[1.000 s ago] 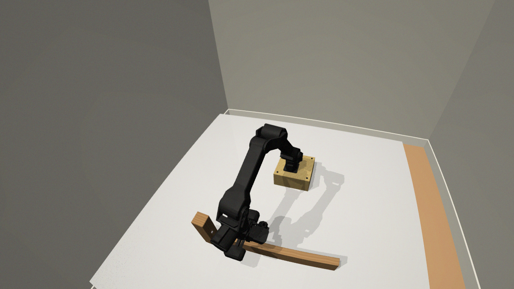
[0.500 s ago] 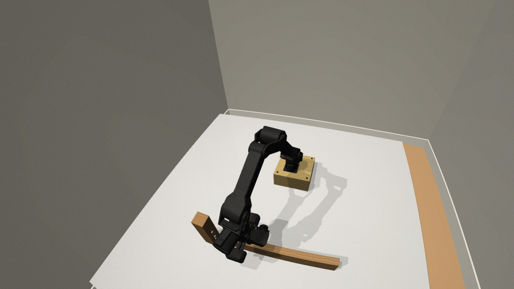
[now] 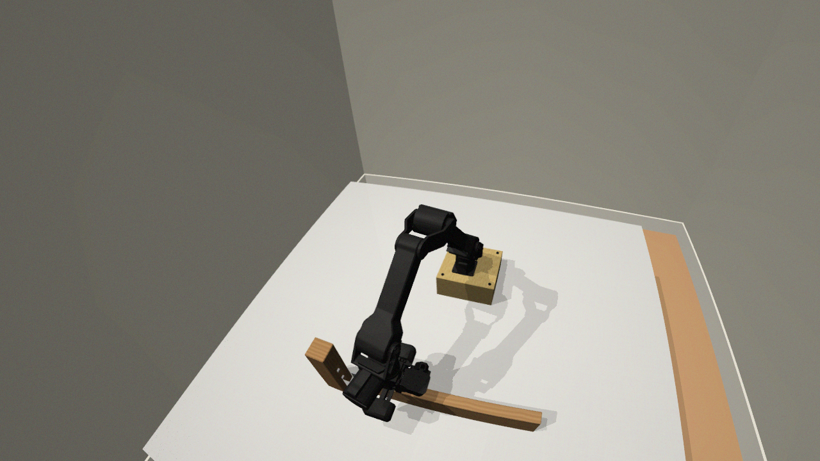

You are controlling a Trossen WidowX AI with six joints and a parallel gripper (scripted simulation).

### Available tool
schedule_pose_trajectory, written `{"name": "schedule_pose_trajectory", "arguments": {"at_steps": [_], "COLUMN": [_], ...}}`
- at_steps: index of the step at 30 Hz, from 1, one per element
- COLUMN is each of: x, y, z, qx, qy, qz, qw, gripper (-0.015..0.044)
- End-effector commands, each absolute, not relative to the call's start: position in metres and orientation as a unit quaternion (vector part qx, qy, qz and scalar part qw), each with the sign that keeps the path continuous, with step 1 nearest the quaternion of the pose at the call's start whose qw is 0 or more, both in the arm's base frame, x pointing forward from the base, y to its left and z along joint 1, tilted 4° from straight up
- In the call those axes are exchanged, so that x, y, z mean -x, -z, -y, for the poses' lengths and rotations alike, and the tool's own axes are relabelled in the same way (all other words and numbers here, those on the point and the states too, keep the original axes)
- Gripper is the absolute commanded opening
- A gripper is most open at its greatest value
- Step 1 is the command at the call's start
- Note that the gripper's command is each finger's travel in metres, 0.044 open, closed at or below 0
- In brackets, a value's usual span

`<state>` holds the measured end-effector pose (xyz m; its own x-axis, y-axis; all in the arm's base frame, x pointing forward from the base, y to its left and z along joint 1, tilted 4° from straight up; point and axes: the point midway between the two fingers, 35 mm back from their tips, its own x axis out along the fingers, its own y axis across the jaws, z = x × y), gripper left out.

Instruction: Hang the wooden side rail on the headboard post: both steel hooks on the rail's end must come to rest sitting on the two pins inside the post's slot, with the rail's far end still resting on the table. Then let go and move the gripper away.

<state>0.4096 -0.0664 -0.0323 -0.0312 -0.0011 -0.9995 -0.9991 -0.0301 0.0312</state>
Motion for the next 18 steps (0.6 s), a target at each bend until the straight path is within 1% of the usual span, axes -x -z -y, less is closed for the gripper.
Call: {"name": "schedule_pose_trajectory", "arguments": {"at_steps": [1, 2, 14, 18], "x": [-0.4076, -0.4076, -0.4076, -0.4076], "y": [0.0371, 0.0371, 0.0371, 0.0371], "z": [0.0654, 0.0654, 0.0654, 0.0654], "qx": [0.497, 0.497, 0.497, 0.497], "qy": [-0.52, -0.52, -0.52, -0.52], "qz": [-0.499, -0.499, -0.499, -0.499], "qw": [0.483, 0.483, 0.483, 0.483], "gripper": [0.044, 0.044, 0.0125, 0.0098]}}
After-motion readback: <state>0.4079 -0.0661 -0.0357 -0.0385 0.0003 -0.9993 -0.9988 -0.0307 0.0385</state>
